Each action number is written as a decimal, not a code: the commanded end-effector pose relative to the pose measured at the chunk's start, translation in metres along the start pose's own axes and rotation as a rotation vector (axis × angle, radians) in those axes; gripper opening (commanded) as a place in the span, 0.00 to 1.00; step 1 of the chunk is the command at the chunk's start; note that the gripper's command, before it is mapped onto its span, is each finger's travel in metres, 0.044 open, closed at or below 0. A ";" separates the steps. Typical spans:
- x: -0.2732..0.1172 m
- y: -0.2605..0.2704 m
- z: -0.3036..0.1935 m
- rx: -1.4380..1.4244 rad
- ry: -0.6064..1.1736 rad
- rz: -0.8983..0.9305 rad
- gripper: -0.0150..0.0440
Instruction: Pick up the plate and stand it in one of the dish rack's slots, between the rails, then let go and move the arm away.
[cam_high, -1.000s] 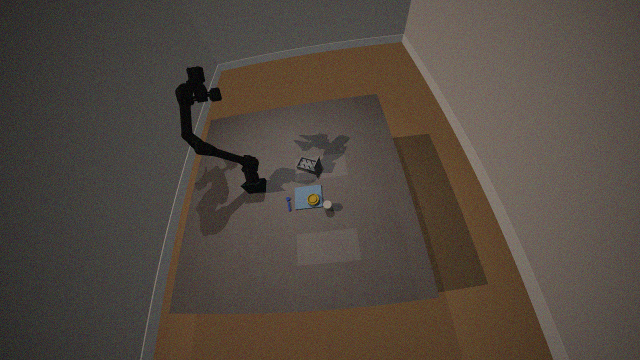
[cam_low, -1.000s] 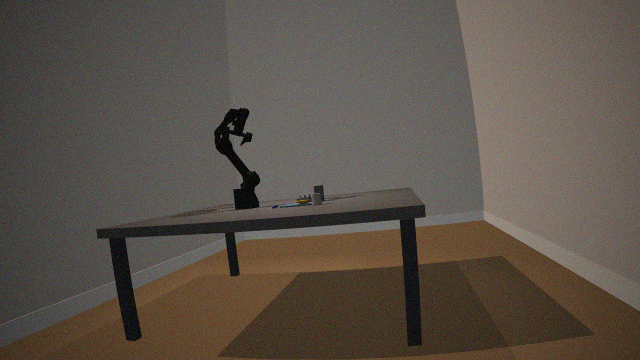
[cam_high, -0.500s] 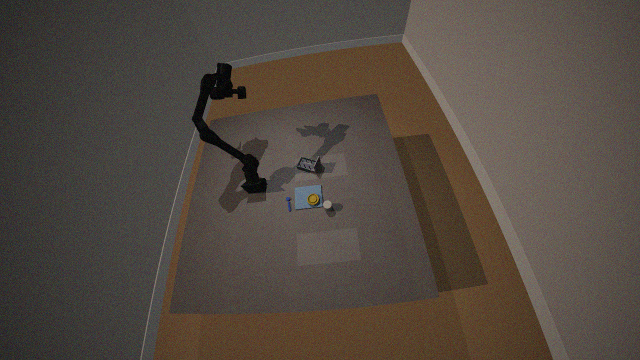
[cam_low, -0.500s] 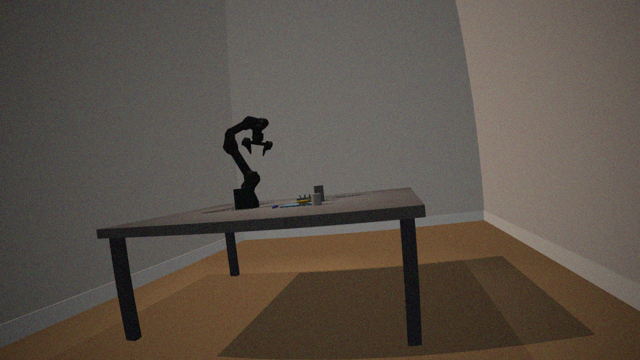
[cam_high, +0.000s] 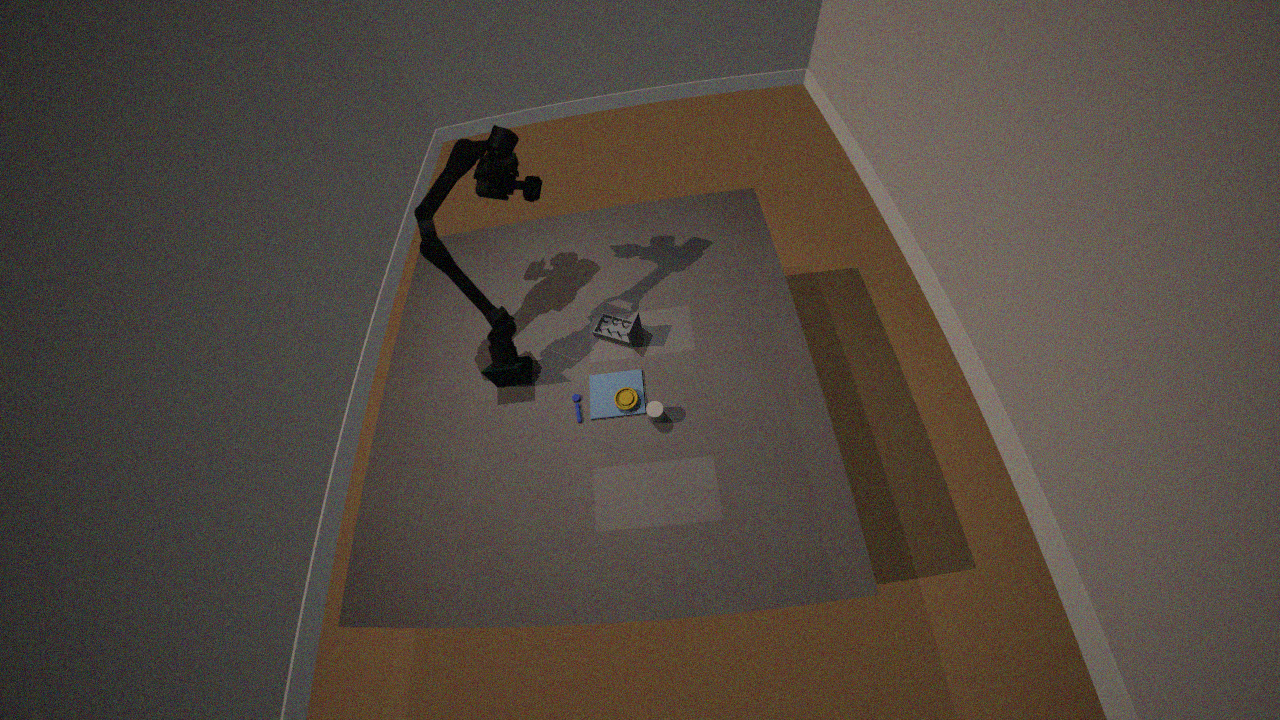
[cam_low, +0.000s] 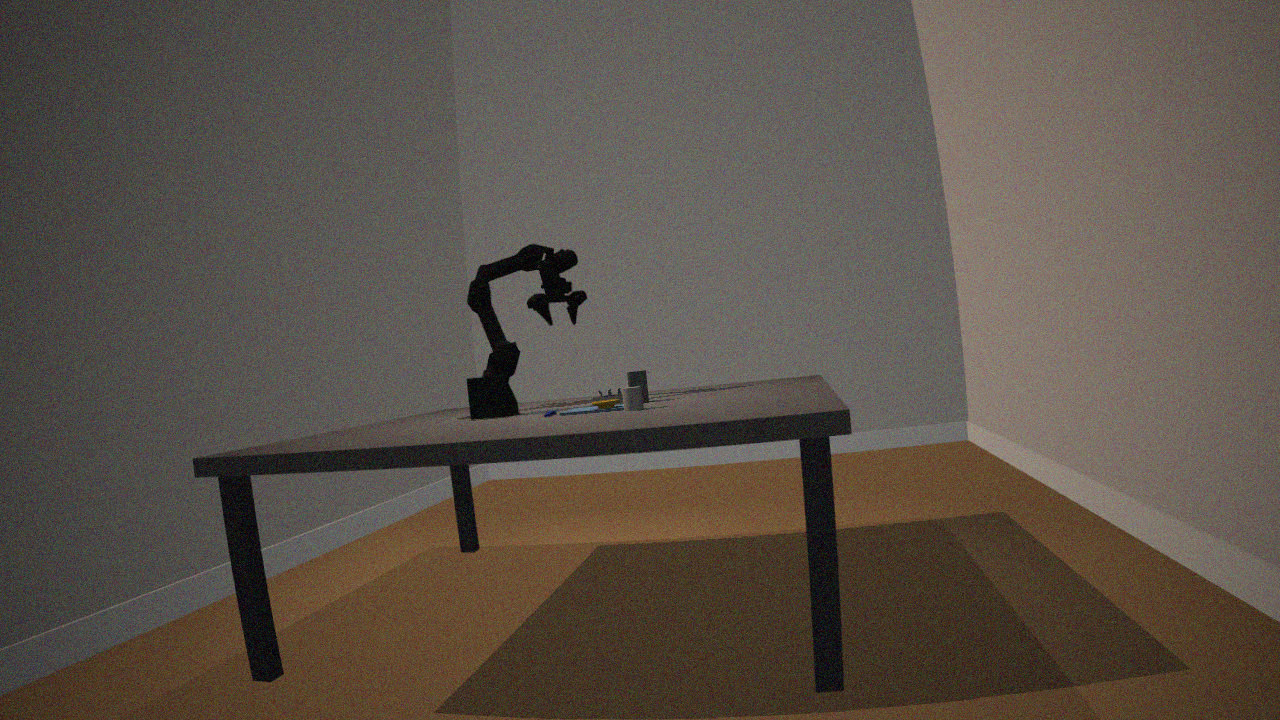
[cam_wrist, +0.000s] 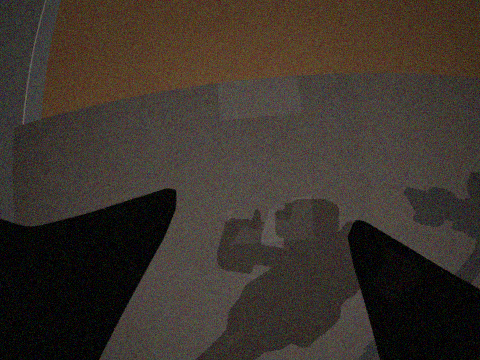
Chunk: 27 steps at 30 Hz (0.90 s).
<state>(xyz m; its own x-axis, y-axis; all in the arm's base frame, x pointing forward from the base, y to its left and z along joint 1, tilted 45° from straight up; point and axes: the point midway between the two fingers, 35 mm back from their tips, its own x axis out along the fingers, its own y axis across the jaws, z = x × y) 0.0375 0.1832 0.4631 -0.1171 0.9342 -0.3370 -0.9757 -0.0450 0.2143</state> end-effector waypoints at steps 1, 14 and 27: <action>0.007 -0.039 0.000 0.045 0.032 -0.091 0.93; 0.009 -0.209 -0.048 0.279 0.205 -0.343 0.93; -0.025 -0.310 -0.119 0.435 0.324 -0.463 0.93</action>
<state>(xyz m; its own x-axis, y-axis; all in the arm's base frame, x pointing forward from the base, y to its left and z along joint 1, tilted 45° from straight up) 0.3031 0.1464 0.3138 0.1711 0.6977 -0.6956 -0.8047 0.5063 0.3100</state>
